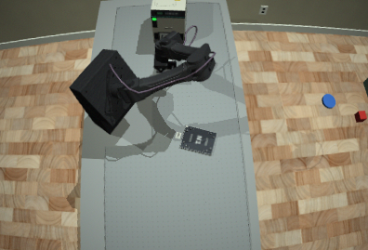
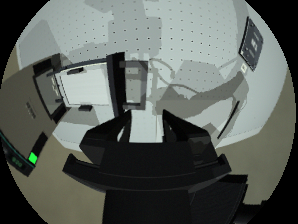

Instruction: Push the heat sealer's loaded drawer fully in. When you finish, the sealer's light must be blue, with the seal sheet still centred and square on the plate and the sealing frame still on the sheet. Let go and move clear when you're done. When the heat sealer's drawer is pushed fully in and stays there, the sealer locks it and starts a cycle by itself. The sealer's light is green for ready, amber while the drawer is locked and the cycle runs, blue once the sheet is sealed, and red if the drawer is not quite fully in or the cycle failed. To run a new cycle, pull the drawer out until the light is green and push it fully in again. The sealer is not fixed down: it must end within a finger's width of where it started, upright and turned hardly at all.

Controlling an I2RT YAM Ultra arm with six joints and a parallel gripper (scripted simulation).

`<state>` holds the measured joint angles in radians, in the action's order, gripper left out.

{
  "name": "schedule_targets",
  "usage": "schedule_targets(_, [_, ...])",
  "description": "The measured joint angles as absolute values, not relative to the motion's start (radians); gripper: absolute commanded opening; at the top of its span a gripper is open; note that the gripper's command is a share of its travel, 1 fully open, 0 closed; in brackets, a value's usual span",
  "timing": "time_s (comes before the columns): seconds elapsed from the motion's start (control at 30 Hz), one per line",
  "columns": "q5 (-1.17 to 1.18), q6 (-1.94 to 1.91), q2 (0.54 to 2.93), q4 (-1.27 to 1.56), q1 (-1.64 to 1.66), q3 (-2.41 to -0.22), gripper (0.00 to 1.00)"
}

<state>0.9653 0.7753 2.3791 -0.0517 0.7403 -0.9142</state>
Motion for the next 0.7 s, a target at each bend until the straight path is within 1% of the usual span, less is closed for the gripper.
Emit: schedule_targets(0.7, [1.003, 0.786, 2.376, -0.088, 0.74, -0.928, 0.45])
